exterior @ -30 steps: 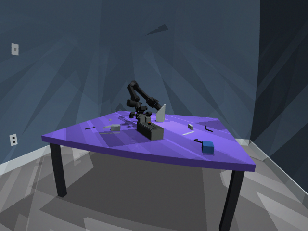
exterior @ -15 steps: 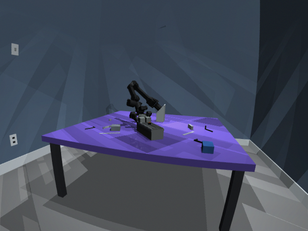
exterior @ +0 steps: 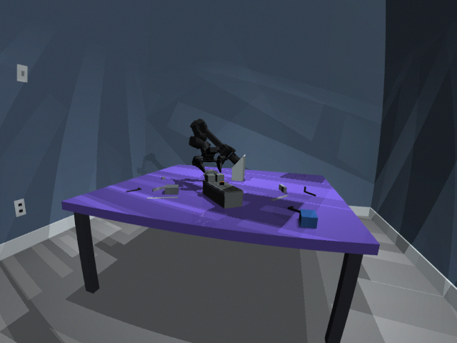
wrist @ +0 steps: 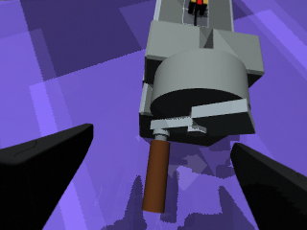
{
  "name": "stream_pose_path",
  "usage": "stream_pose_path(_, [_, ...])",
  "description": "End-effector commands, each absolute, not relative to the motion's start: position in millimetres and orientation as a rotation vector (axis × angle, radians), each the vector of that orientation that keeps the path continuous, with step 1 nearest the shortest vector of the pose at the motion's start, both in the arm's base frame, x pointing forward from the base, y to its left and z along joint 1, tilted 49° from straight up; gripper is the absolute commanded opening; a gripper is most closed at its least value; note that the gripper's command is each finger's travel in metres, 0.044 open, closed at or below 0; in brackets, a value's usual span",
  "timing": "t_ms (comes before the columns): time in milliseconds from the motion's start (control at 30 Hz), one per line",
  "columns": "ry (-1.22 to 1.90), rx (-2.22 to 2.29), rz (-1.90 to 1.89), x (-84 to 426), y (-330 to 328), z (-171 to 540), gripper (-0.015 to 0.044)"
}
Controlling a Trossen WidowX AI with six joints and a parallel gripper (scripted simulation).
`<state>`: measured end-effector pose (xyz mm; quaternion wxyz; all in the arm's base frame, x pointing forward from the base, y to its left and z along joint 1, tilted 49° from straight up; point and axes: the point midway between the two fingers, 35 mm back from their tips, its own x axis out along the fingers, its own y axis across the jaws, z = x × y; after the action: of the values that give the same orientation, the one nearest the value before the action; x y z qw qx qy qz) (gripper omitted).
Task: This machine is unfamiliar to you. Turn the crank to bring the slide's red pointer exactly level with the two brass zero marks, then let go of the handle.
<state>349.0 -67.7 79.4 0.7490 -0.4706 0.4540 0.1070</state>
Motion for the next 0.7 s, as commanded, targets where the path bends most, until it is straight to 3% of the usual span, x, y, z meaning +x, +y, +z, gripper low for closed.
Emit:
stream_pose_path(0, [0.988, -1.027, 0.230, 352.9, -48.3, 97.2, 0.0440])
stream_pose_path(367, [0.979, -1.028, 0.231, 351.6, 2.7, 140.8, 0.0440])
stream_pose_path(667, [0.953, -0.937, 0.004, 392.1, 14.4, 125.4, 0.0440])
